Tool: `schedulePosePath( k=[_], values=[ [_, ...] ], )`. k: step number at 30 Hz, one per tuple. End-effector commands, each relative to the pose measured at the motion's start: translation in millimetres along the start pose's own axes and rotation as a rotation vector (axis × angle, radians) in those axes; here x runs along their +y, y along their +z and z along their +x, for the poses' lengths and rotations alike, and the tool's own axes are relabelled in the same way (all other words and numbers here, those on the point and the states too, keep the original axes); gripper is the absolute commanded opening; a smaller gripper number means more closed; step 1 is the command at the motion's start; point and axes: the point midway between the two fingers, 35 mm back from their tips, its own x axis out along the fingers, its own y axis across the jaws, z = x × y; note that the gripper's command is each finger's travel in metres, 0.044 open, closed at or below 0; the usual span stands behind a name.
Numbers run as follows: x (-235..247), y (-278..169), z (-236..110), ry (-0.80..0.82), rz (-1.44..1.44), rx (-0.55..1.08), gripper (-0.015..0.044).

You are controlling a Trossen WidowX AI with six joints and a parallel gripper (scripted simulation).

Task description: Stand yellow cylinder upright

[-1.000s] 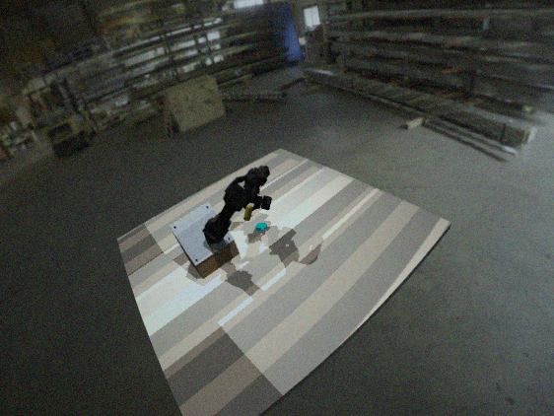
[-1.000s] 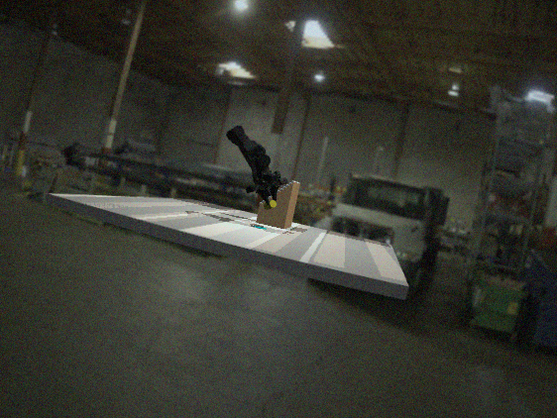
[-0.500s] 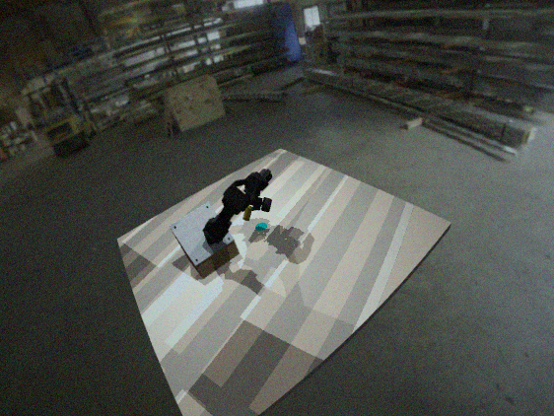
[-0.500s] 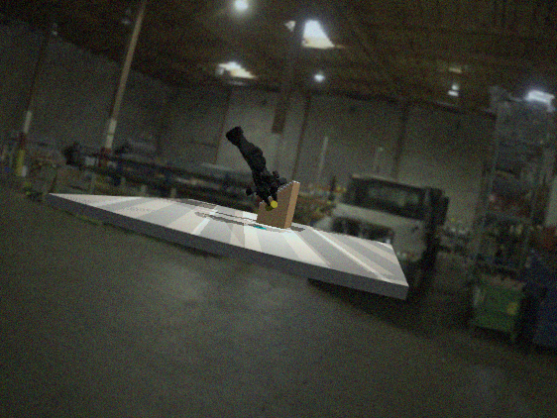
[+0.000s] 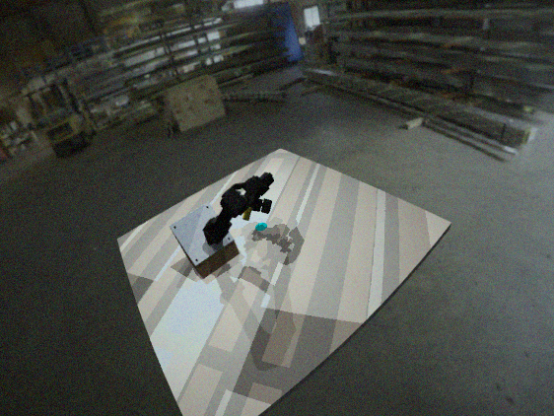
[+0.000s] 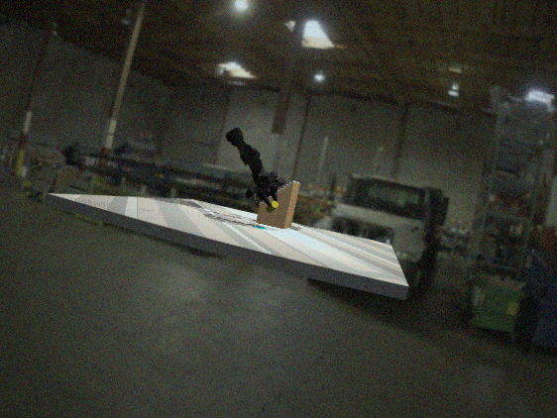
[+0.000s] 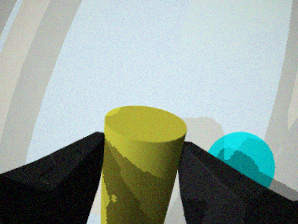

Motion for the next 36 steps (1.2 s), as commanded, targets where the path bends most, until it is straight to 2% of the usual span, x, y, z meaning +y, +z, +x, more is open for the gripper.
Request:
schedulePosePath(
  k=[1, 36],
  values=[
    [0.3, -0.1, -0.2, 0.013, -0.004, -0.035, 0.0105],
    [-1.7, 0.6, -0.5, 0.056, -0.041, -0.266, 0.0105]
  ],
)
